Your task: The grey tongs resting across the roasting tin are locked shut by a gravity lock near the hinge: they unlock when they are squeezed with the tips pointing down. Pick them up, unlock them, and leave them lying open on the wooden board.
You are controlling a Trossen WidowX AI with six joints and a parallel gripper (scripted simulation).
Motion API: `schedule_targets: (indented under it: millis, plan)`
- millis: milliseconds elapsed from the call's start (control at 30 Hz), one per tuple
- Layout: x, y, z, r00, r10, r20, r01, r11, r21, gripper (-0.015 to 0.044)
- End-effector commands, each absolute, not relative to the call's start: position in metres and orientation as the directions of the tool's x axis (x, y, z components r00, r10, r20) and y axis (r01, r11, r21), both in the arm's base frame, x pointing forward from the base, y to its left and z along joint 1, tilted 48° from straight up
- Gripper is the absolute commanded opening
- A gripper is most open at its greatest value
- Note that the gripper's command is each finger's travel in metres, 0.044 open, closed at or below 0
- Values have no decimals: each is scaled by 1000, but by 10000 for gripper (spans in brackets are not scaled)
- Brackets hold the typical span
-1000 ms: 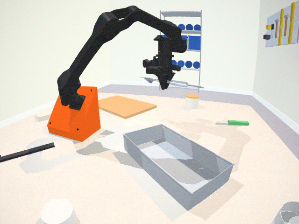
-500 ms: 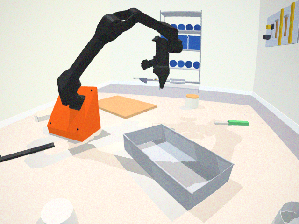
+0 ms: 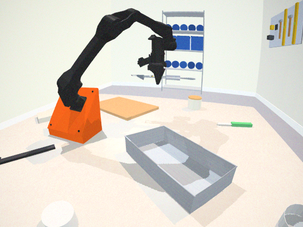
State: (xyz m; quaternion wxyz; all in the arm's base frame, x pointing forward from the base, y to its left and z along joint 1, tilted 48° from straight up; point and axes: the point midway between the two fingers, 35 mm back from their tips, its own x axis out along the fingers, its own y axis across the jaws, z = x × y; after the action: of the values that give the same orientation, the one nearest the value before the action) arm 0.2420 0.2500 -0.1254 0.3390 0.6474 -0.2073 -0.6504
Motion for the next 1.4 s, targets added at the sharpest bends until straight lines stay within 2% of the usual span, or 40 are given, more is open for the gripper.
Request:
schedule_targets:
  millis: [0,533,1067,1367]
  plan:
    - [217,269,-136,69,-697,-714,120,-705,699,-150]
    - [105,309,-178,58,-686,-725,-105,-726,679,-150]
    - [-7,310,-214,51,-709,-703,-328,-677,659,-150]
    - [-16,308,-217,51,-712,-700,-348,-670,656,-150]
